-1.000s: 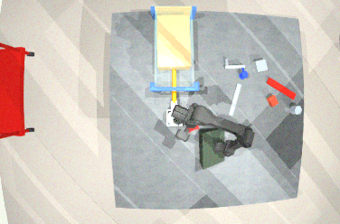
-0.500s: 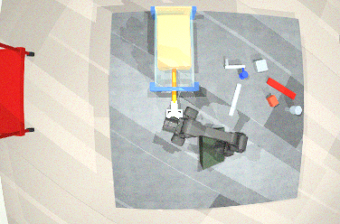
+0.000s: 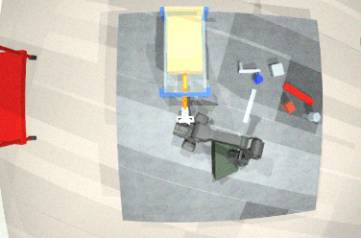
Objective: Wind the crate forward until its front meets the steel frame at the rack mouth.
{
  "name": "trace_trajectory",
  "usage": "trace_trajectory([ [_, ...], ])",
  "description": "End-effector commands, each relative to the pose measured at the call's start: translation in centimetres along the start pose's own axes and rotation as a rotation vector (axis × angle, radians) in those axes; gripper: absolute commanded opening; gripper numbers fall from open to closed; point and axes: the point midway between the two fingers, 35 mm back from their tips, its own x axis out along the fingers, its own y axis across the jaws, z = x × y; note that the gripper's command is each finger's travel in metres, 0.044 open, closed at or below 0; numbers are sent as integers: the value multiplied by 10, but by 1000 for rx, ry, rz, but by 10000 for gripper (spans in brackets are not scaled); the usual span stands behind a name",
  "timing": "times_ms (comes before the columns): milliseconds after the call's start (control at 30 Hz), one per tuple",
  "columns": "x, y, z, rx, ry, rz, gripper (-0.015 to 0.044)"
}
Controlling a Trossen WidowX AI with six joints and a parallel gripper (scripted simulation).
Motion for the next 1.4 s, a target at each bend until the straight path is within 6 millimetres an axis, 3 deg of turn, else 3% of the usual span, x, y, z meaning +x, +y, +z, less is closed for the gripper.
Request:
trace_trajectory([
  [0, 11, -1, 0, -3, -2, -2, 440],
  [267, 31, -1, 0, -2, -1, -3, 440],
  [767, 46, -1, -1, -2, -1, -3, 440],
  [1233, 41, 0, 0, 2, -3, 0, 72],
  [1367, 41, 0, 0, 2, -3, 0, 46],
])
